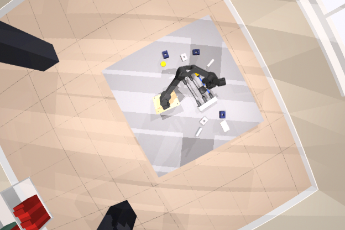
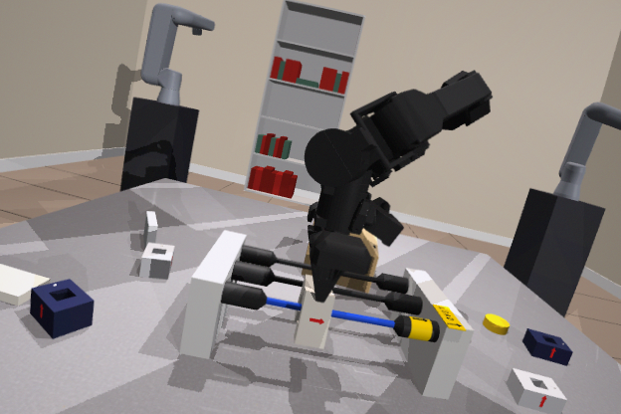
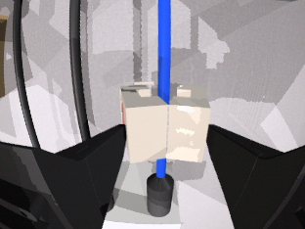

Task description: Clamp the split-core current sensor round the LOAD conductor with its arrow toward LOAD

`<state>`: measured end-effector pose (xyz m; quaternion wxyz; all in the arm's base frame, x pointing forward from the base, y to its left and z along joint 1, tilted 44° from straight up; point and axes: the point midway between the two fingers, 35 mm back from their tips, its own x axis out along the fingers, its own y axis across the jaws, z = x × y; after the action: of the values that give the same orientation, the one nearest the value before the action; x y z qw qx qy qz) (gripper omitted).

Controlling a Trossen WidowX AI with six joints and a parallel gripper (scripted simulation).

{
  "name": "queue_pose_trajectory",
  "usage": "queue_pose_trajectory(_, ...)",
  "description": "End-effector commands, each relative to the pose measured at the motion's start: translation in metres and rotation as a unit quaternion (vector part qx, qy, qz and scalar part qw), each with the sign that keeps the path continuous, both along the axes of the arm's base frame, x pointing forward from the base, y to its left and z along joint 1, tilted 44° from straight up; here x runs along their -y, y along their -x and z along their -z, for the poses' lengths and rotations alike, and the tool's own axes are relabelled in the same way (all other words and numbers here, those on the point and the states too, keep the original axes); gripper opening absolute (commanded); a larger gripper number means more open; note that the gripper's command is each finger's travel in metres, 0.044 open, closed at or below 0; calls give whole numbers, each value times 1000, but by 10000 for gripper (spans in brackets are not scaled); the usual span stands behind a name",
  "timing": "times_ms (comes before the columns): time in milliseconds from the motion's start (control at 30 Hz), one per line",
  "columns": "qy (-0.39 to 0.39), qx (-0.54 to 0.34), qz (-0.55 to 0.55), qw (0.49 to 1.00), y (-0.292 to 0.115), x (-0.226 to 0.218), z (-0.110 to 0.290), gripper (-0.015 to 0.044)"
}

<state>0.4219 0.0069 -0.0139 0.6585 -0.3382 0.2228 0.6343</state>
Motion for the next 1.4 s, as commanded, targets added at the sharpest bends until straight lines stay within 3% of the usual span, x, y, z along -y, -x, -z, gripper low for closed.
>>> queue_pose_trajectory(0,0,1,-1,1000,0,0,-1,0)
queue_pose_trajectory(1133,0,1,-1,1000,0,0,-1,0)
queue_pose_trajectory(1367,0,1,-1,1000,0,0,-1,184)
